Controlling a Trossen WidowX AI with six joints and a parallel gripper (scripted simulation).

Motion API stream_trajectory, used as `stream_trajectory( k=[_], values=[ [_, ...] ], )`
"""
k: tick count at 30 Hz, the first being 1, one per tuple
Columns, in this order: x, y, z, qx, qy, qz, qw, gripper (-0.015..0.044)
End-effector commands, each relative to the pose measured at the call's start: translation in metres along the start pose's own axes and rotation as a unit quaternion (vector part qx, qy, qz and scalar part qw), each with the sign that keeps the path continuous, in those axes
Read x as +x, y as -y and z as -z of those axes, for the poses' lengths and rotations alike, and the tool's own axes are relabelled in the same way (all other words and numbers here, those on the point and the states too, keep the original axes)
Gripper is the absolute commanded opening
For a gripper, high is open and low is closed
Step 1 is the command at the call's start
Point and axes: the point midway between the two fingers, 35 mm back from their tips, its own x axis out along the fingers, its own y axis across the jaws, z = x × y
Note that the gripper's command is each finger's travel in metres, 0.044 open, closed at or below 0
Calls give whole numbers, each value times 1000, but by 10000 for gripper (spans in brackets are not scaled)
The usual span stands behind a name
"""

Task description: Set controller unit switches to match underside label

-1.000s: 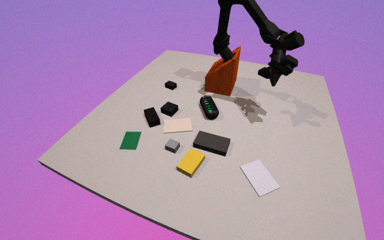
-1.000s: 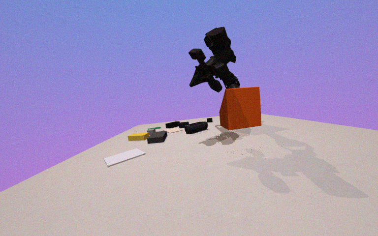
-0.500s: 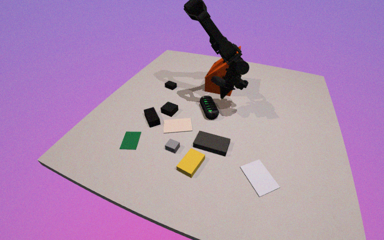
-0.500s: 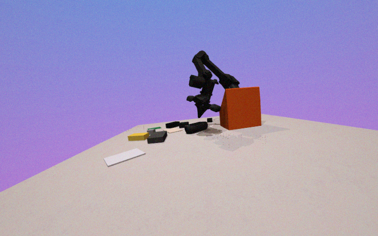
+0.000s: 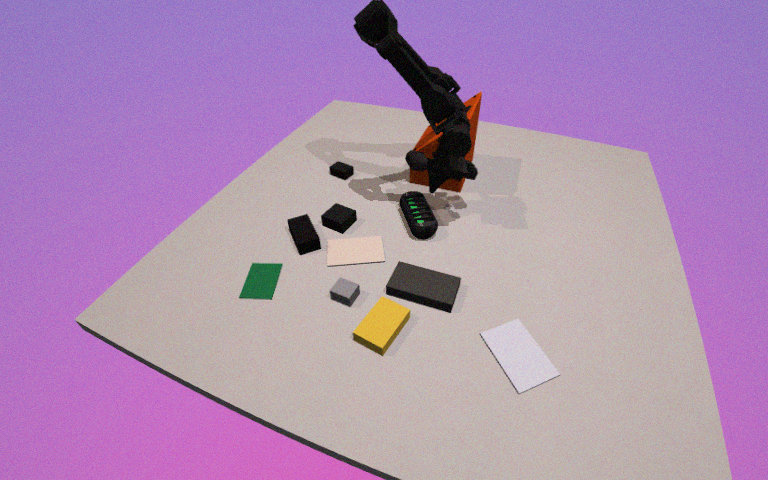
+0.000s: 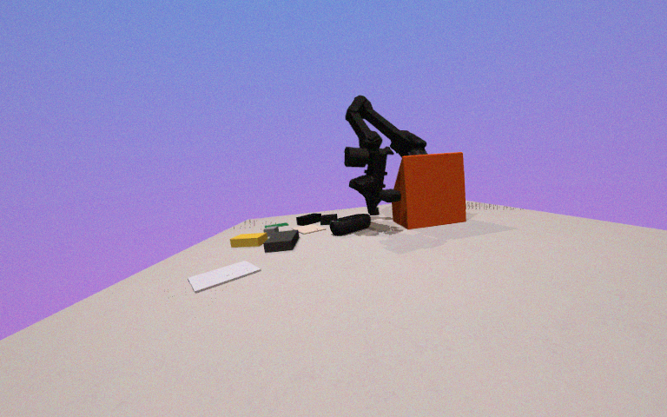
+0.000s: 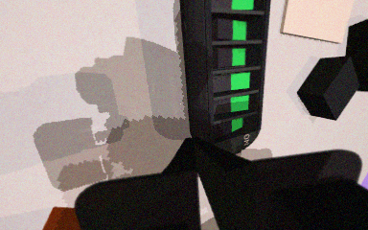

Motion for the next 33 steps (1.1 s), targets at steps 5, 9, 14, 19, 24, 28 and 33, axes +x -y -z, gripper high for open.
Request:
stream_trajectory(
  k=[5,9,14,19,24,28,33],
  values=[
    [10,-5,-1,-2,0,-5,1000,0],
    [16,-7,-1,-2,1,-6,1000,0],
    [23,-9,-1,-2,1,-6,1000,0],
    [31,-12,0,-1,0,-7,1000,0],
    [38,-14,1,-1,-1,-6,1000,0],
    [44,-15,2,-2,-2,-4,1000,0],
    [48,-15,4,-2,-2,-2,1000,0]
  ],
)
